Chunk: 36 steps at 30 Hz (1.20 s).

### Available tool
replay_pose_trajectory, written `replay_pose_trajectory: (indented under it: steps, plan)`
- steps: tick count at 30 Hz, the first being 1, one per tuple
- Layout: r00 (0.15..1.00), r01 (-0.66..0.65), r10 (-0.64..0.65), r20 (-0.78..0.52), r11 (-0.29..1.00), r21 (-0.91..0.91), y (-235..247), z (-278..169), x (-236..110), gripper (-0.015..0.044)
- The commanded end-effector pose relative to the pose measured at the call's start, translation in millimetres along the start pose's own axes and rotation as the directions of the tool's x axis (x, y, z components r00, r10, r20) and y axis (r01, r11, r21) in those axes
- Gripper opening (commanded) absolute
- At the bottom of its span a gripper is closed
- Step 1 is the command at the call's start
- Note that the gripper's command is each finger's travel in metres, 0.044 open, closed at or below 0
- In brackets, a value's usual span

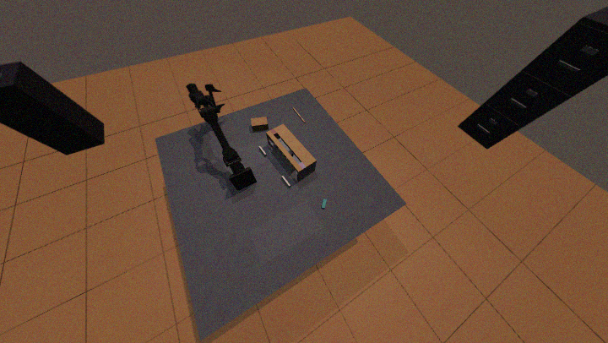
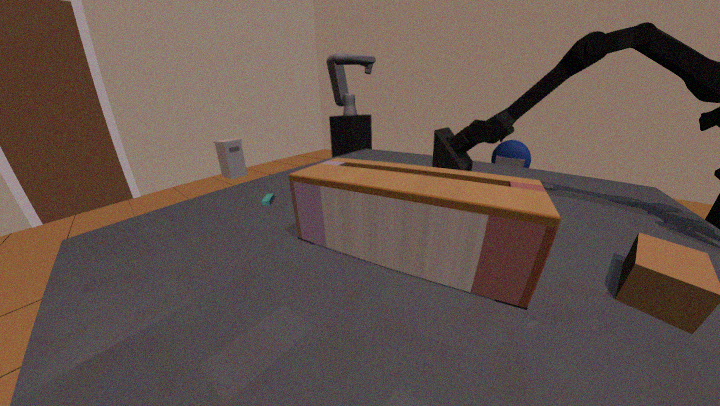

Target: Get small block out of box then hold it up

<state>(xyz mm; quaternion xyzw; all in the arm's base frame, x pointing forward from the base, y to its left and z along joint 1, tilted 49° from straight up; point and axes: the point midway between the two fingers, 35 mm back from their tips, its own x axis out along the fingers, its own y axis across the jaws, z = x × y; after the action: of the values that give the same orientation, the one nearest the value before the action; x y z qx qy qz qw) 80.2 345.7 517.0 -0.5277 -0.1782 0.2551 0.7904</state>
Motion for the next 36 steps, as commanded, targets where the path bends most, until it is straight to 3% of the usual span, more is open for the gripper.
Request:
replay_pose_trajectory:
  steps: [1, 9, 20, 28, 36]
  plan:
    - [1.0, 0.0, 0.0, -0.001, 1.0, -0.003, 0, -1, 1, 0.04]
    - [0.992, -0.073, 0.05, -0.112, 0.974, -0.213, 26, -48, 62, 0.04]
    - [0.908, -0.361, 0.214, -0.36, 0.837, -0.412, 70, -187, 144, 0.04]
    - [0.766, -0.593, 0.358, -0.533, 0.713, -0.374, 98, -304, 155, 0.04]
    - [0.572, -0.782, 0.53, -0.626, 0.582, -0.222, 130, -415, 130, 0.04]
